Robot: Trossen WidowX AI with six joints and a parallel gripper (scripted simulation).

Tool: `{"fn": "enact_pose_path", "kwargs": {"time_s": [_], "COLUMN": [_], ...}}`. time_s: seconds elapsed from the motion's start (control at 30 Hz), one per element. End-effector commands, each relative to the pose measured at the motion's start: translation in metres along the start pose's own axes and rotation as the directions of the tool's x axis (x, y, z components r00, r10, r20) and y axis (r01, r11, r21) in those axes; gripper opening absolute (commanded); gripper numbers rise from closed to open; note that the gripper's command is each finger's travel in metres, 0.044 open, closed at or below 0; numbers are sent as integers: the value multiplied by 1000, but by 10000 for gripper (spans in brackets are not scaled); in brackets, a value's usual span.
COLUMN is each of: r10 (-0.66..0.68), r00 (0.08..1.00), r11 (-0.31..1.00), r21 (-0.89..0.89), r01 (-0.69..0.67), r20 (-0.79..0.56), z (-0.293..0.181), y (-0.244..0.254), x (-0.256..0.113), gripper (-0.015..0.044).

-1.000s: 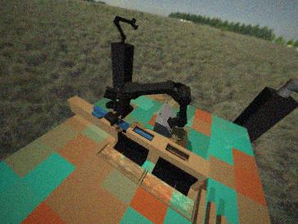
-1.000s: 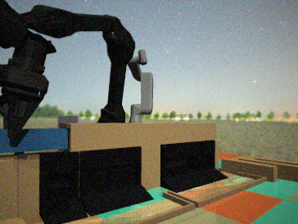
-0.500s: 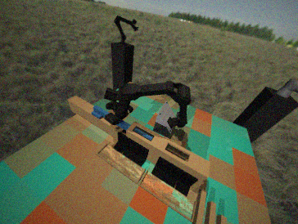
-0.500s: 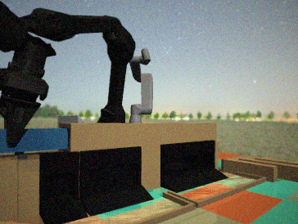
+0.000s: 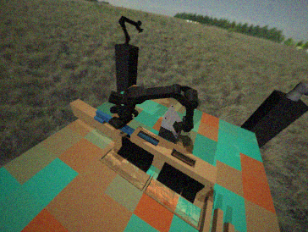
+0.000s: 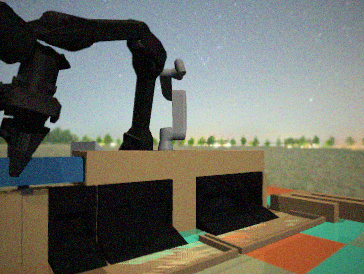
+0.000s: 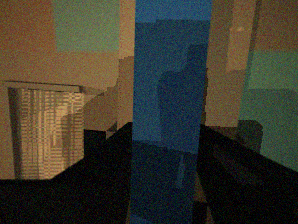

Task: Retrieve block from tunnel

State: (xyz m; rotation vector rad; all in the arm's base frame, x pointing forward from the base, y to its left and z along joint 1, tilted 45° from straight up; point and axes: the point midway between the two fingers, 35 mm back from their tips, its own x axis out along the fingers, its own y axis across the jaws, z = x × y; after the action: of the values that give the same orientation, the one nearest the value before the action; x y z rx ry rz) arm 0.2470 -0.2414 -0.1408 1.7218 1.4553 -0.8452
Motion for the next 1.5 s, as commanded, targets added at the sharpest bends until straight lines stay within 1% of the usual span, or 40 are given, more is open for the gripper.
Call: {"fn": "enact_pose_path", "kwargs": {"time_s": [0.0,0.43,0.63,0.67,0.93,1.2,1.23,1.27,1.3,1.47], "r10": [1,-1,-1,-5,-5,-2,-2,-1,-1,-1], "r00": [1000,1000,1000,1000,1000,1000,1000,1000,1000,1000], "r11": [1000,1000,1000,1000,1000,1000,1000,1000,1000,1000], "r21": [-1,5,5,4,4,5,5,7,6,4], "r01": [-1,1,1,5,5,2,2,1,1,1], "r20": [-13,-21,-22,14,11,-17,-19,-5,-6,-16], "z": [-17,-58,-60,-47,-46,-38,-38,-39,-34,7], "y": [3,2,1,0,1,7,7,6,7,7], "x": [-1,-4,-4,-8,-12,-44,-46,-36,-35,-32], "gripper": [0,0,0,26,236,440,440,440,440,440]}}
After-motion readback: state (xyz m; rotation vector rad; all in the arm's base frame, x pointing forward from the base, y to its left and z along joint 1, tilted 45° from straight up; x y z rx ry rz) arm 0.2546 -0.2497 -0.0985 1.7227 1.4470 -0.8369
